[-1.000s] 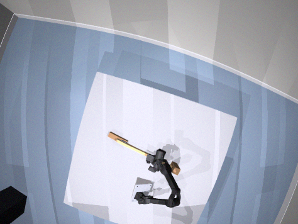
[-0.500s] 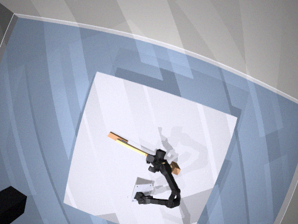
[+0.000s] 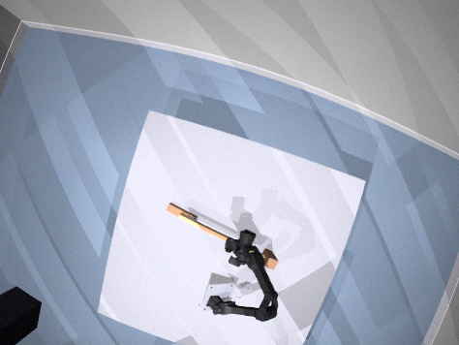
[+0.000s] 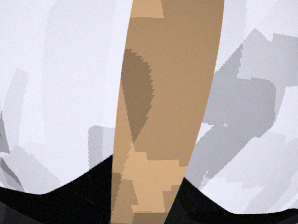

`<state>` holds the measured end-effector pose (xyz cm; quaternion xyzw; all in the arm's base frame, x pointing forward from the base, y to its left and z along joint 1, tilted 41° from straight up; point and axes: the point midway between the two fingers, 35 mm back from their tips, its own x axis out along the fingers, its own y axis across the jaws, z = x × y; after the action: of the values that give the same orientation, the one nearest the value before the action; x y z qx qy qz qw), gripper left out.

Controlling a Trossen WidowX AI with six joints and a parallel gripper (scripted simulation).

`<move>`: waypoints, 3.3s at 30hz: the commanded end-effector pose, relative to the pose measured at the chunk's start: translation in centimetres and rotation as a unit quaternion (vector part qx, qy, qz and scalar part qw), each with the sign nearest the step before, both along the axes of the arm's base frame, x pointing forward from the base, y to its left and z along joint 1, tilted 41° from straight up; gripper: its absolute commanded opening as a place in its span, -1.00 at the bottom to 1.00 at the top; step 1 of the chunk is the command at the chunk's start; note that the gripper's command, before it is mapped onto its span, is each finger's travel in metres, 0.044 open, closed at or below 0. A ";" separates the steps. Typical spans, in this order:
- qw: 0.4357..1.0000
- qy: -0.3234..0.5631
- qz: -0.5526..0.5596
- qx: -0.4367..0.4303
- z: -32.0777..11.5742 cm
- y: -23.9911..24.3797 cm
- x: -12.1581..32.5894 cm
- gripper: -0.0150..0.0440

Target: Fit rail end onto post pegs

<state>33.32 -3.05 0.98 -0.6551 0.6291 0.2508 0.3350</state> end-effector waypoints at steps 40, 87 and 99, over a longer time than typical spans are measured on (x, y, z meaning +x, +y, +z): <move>1.000 -0.008 0.007 0.008 0.5 0.9 0.2 -0.49; 1.000 -0.008 0.007 0.008 0.5 0.7 -0.1 -0.49; 1.000 -0.008 0.007 0.008 0.5 1.1 -0.1 -0.49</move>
<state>33.13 -2.44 1.40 -0.6564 0.6234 0.2514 0.3426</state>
